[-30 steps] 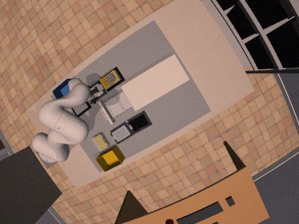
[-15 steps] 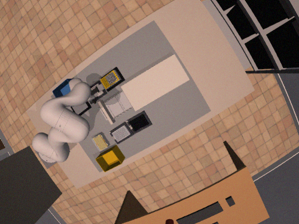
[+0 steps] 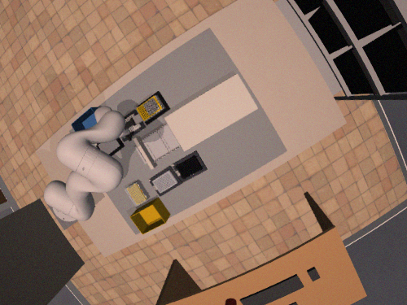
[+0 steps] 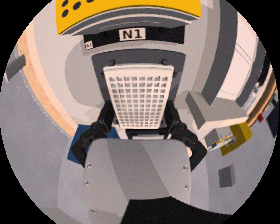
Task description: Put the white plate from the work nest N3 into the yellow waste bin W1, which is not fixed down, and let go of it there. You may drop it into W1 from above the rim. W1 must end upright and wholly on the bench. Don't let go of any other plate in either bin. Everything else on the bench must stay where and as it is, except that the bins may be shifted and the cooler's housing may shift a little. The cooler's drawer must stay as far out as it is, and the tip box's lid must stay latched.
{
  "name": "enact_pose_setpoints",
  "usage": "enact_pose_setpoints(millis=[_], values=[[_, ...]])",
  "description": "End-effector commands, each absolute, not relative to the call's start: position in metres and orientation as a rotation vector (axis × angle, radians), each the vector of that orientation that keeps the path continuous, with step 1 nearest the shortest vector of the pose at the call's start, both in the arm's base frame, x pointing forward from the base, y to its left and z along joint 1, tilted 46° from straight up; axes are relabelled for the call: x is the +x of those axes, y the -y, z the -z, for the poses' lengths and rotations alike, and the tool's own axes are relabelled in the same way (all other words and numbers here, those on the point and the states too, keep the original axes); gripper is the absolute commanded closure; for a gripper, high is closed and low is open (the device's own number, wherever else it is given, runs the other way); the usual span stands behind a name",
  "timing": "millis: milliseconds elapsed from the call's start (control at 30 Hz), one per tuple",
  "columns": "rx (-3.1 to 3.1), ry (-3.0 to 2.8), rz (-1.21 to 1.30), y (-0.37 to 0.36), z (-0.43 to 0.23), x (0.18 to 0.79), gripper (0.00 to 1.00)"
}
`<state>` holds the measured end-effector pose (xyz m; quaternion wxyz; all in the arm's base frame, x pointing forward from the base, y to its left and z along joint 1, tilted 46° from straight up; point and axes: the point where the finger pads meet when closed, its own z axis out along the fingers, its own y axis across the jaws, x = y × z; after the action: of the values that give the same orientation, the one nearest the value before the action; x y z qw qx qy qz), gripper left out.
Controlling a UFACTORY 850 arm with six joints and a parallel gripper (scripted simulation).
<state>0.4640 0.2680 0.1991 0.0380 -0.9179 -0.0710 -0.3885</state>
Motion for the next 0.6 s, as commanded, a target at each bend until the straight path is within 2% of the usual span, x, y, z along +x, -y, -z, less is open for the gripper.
enact_pose_setpoints(millis=[0,433,467,567], values=[[-2.815,0.218,1.193,-0.2682,-0.1993,0.4642,0.00],[-2.815,0.218,1.193,-0.2682,-0.1994,0.4642,0.00],[-2.815,0.218,1.193,-0.2681,-0.1998,0.4638,1.00],[-2.815,0.218,1.193,-0.2681,-0.2000,0.4635,1.00]])
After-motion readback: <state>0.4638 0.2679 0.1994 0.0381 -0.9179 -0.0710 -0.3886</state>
